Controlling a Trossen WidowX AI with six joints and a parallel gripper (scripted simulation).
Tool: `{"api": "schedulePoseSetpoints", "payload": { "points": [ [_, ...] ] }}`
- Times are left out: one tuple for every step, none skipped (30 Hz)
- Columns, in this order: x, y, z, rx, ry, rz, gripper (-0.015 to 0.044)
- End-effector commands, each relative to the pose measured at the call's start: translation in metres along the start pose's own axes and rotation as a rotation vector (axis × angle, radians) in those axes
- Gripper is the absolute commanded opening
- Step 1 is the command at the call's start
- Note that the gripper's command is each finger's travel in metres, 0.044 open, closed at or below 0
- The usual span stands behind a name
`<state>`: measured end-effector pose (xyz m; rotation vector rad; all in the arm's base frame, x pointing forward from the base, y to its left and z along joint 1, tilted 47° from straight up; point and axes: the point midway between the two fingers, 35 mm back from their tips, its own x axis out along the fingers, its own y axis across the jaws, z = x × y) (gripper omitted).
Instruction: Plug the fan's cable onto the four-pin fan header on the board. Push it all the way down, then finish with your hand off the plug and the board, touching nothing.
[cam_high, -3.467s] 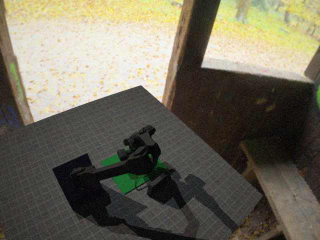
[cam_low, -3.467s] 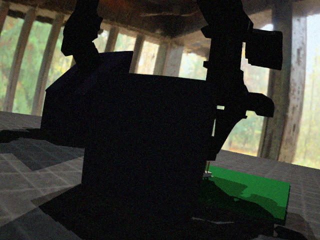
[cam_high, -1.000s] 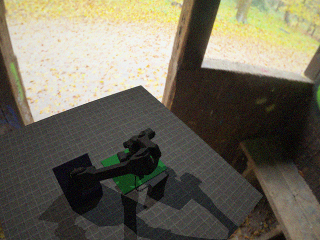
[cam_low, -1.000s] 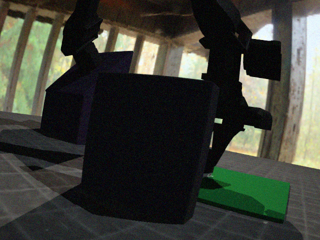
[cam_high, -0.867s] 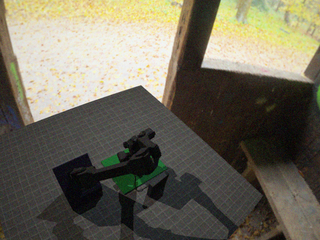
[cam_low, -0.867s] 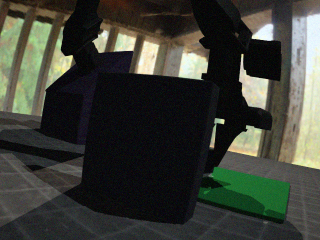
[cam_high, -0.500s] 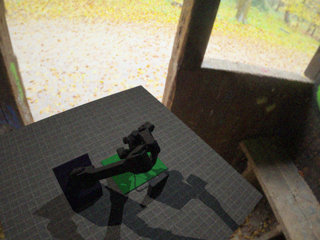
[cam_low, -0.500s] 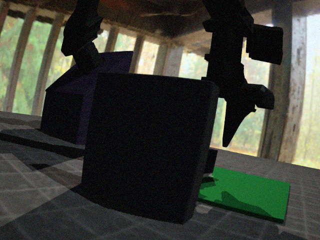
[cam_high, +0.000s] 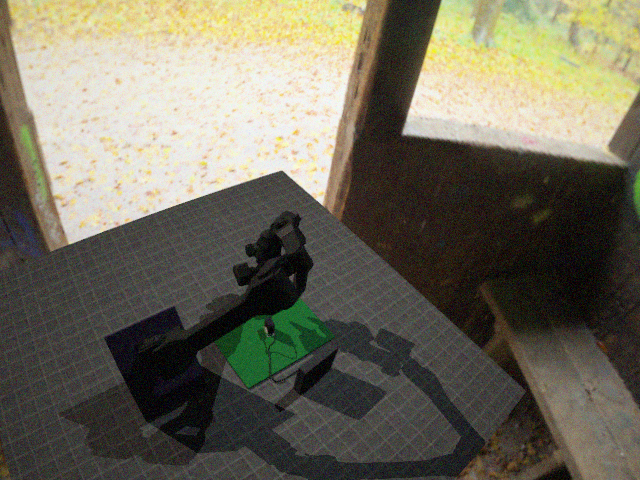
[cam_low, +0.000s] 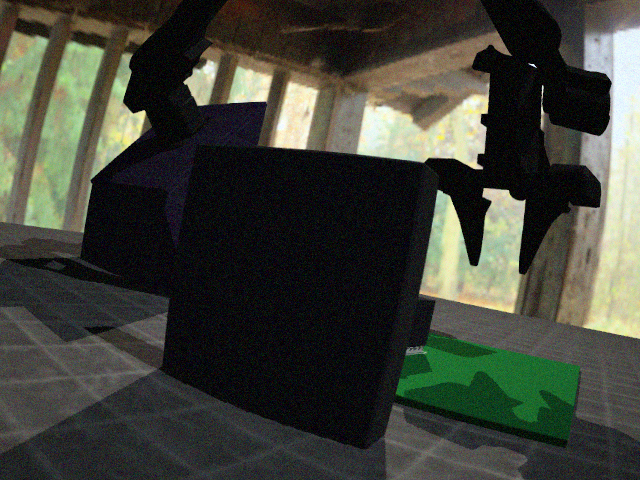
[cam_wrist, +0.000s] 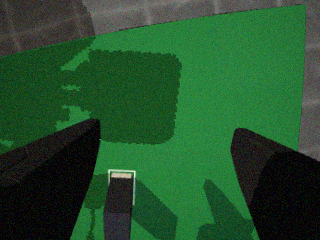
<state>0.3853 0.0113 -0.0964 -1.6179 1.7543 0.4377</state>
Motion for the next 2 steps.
{"api": "schedulePoseSetpoints", "payload": {
  "points": [
    [0.0049,0.0052,0.0335,-0.007,0.005,0.014,0.026],
    [0.0049,0.0052,0.0335,-0.007,0.005,0.014,0.026]
  ]
}}
